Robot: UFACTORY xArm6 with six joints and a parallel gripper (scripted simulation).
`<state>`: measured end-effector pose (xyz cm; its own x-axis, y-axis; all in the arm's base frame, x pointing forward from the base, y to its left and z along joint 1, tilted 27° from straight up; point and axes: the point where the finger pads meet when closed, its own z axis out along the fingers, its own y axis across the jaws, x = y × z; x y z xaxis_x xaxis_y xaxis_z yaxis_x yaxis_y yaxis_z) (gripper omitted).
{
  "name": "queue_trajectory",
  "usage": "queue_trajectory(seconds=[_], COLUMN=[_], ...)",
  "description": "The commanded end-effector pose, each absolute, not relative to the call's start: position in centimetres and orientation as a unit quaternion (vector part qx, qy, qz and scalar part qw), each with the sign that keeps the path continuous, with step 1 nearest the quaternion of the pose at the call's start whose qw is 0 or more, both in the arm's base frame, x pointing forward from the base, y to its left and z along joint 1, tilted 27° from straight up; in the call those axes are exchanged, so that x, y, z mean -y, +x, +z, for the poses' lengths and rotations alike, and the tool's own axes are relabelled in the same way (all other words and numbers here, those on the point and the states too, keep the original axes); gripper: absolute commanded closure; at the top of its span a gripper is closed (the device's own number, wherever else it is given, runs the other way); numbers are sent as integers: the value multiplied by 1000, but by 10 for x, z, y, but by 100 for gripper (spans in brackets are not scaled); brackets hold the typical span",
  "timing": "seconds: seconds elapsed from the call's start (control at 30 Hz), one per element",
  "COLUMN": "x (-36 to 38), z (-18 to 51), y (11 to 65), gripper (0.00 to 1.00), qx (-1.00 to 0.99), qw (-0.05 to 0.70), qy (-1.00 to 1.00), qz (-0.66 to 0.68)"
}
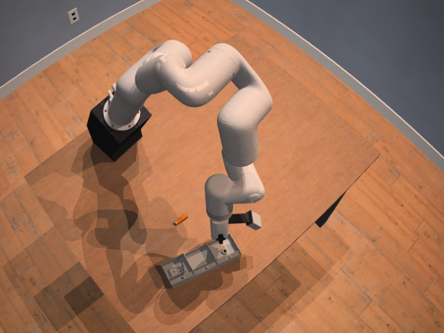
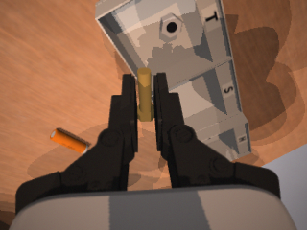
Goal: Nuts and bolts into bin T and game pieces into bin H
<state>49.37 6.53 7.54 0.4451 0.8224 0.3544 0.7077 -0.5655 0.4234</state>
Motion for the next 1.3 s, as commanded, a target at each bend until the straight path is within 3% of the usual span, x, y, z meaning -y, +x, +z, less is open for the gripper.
queue_trajectory(seconds=[0.0,0.4,1.27], x=[-63,-61,-61], z=[82,87,86], y=[508,519,517], gripper=[100,100,100], qx=[-521,-633,-637], qw=[101,114,110], qy=[812,735,734], qz=[244,214,210])
